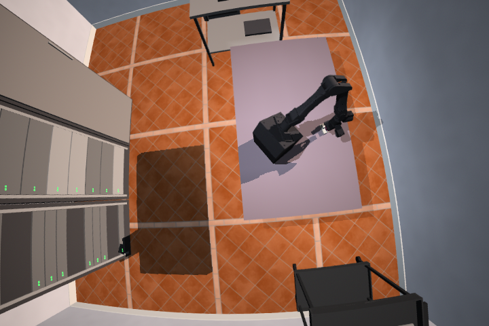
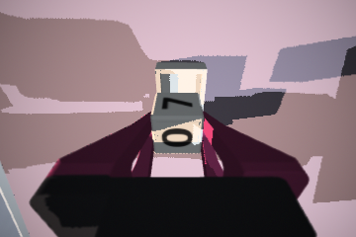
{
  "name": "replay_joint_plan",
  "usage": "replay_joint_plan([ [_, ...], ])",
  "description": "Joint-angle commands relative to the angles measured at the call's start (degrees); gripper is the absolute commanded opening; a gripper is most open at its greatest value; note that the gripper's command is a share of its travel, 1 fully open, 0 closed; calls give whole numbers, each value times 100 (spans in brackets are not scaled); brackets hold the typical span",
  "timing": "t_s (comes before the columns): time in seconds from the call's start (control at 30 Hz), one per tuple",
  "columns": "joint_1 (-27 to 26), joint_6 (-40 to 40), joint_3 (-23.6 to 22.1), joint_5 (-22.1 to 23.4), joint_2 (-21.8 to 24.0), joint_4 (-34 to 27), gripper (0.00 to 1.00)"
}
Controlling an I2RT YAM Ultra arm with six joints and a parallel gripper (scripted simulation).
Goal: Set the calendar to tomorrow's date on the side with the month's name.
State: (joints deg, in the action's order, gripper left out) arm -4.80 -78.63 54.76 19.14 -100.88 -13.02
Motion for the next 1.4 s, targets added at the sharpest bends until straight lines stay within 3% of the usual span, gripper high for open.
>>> replay_joint_plan([
  [0.0,21,-29,153,-82,-136,-90,27],
  [0.43,21,-30,150,-82,-135,-89,27],
  [0.73,19,-41,-148,-82,-100,5,27],
  [1.37,19,-39,-96,-82,-99,5,27],
])
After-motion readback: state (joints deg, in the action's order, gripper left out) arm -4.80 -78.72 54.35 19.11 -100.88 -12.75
